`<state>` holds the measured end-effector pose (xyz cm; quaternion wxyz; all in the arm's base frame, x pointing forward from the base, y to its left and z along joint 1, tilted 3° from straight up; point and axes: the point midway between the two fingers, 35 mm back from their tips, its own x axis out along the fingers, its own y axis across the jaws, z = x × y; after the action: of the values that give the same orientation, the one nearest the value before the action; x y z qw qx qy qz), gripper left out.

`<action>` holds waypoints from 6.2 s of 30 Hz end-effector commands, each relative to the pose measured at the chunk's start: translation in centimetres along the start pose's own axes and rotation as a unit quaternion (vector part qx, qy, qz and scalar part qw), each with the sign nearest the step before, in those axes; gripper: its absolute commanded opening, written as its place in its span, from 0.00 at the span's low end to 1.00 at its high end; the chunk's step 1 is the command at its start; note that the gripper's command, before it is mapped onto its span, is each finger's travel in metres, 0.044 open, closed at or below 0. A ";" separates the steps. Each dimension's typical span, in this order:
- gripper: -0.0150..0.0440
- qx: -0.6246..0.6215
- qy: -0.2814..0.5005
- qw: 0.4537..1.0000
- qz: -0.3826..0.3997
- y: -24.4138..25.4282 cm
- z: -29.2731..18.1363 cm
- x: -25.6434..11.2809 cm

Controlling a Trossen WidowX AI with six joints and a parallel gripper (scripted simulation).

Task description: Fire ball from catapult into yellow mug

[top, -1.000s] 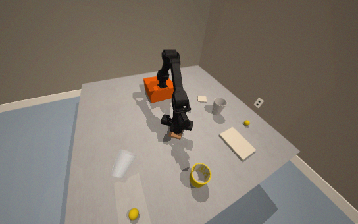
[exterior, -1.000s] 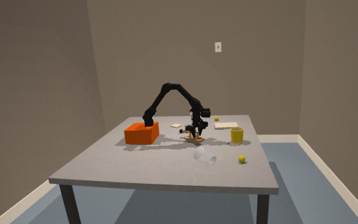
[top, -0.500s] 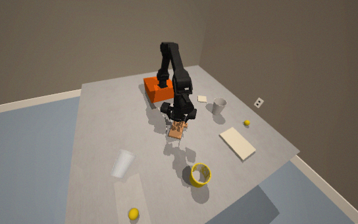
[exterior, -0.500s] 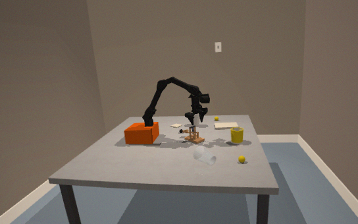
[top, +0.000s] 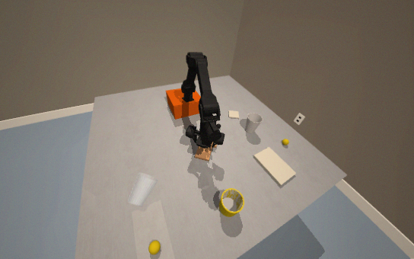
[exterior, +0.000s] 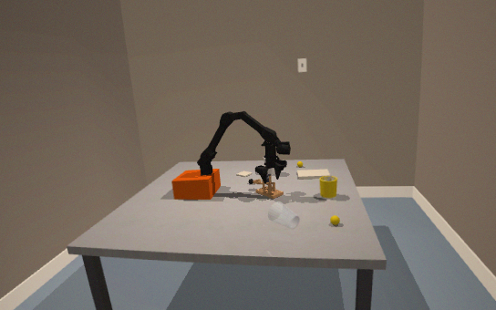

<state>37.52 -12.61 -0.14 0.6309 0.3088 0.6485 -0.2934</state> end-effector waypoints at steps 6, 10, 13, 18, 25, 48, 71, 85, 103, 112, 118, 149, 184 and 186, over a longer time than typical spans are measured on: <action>1.00 0.001 -0.005 1.000 0.006 0.2 0.2 0.9; 1.00 0.001 -0.005 1.000 0.006 0.2 0.2 1.5; 1.00 0.001 -0.005 1.000 0.006 0.2 0.3 2.0; 1.00 0.001 -0.005 1.000 0.006 0.2 0.3 2.8; 1.00 0.001 -0.005 1.000 0.006 0.2 0.3 4.0; 0.48 -0.001 -0.007 1.000 0.004 0.2 0.4 4.8; 0.25 -0.159 -0.007 0.987 0.004 0.4 0.4 0.0; 0.25 -0.298 -0.007 0.955 0.005 2.1 0.1 0.1; 0.25 -0.298 -0.007 0.955 0.005 2.2 0.2 2.8; 0.25 -0.298 -0.007 0.955 0.005 2.2 0.2 4.2; 0.25 -0.297 -0.003 0.955 0.001 2.0 0.1 4.7; 1.00 -0.295 -0.006 0.956 0.002 2.0 0.0 -4.3; 1.00 -0.297 -0.007 0.955 0.005 1.9 -0.1 3.3; 1.00 -0.297 -0.007 0.955 0.005 1.9 -0.1 3.6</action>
<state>39.00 -11.39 -3.18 0.7008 0.1075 0.6995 -0.0892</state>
